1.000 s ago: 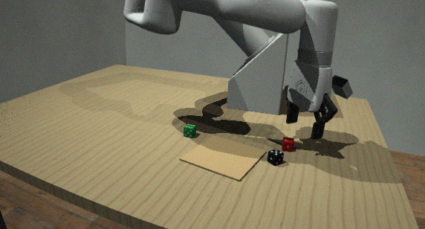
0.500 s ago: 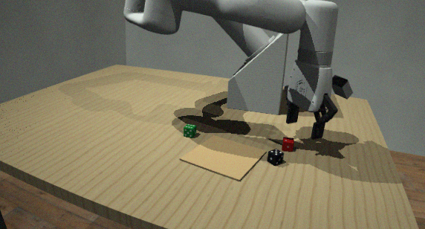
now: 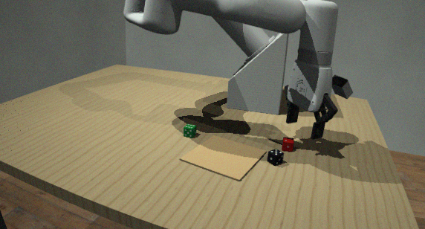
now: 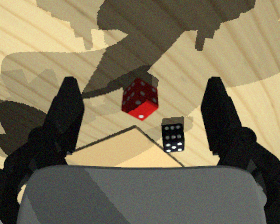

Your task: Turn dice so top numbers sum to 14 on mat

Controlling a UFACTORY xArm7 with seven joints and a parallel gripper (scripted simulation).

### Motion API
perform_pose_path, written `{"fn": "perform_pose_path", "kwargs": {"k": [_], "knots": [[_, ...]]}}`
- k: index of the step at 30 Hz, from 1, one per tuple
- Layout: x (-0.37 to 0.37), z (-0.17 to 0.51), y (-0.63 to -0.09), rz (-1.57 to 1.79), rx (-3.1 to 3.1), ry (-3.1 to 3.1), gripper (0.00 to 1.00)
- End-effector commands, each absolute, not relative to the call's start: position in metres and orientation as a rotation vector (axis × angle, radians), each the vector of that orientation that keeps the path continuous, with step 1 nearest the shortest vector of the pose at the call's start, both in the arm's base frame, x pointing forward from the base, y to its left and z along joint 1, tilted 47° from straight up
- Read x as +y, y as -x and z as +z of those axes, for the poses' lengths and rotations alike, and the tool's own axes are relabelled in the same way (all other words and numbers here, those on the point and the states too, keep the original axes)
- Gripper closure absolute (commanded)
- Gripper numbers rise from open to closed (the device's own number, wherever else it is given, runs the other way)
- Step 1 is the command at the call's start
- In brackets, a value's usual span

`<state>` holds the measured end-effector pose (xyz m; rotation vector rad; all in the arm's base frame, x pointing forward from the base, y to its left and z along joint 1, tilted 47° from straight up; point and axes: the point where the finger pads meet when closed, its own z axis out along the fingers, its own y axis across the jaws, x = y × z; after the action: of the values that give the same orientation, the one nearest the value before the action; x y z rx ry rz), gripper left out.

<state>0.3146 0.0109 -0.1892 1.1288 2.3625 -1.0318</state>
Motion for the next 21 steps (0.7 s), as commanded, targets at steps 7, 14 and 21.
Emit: {"fn": "perform_pose_path", "kwargs": {"k": [7, 14, 21], "knots": [[0.034, -0.169, -0.316, -1.025, 2.365, -1.127, 0.0], [0.073, -0.132, -0.317, -1.025, 2.365, -1.127, 0.0], [0.089, -0.117, -0.317, -1.025, 2.365, -1.127, 0.0]]}}
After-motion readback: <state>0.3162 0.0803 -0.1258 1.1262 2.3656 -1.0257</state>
